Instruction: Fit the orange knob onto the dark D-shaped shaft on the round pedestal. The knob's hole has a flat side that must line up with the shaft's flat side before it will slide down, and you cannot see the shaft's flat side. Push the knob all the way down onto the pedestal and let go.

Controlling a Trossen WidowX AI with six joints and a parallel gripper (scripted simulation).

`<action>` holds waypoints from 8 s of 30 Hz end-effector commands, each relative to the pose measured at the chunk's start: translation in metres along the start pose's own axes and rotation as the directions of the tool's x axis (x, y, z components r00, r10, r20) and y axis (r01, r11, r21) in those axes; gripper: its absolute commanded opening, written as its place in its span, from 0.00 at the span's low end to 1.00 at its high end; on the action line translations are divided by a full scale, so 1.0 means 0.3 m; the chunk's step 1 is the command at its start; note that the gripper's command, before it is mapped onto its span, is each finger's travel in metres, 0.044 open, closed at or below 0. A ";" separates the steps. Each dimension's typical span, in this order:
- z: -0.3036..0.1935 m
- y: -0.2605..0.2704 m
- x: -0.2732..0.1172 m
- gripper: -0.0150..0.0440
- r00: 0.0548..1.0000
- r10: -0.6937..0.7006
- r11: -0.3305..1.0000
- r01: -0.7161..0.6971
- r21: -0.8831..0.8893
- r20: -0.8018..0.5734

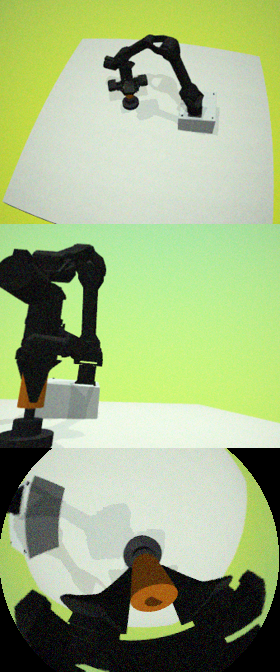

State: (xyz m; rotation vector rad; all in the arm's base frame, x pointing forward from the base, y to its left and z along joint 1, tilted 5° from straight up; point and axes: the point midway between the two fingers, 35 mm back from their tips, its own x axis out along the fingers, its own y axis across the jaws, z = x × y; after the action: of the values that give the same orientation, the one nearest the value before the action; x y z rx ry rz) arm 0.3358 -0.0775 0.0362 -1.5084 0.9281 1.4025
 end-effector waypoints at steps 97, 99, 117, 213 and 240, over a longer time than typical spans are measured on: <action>-0.005 -0.010 0.007 0.25 1.000 -0.003 0.889 0.002 -0.458 0.000; -0.003 -0.008 0.007 0.25 1.000 -0.003 0.889 0.002 -0.458 0.000; 0.005 0.007 0.006 0.25 1.000 -0.002 0.889 0.002 -0.458 0.000; 0.000 -0.001 0.000 0.25 1.000 -0.003 -0.589 -0.001 0.808 -0.001; 0.005 0.008 0.000 0.25 1.000 -0.003 -0.626 -0.001 0.780 -0.001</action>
State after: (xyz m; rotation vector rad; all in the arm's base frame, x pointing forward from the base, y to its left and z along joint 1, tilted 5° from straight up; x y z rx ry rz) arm 0.3309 -0.0763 0.0352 0.2711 1.4702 -0.1986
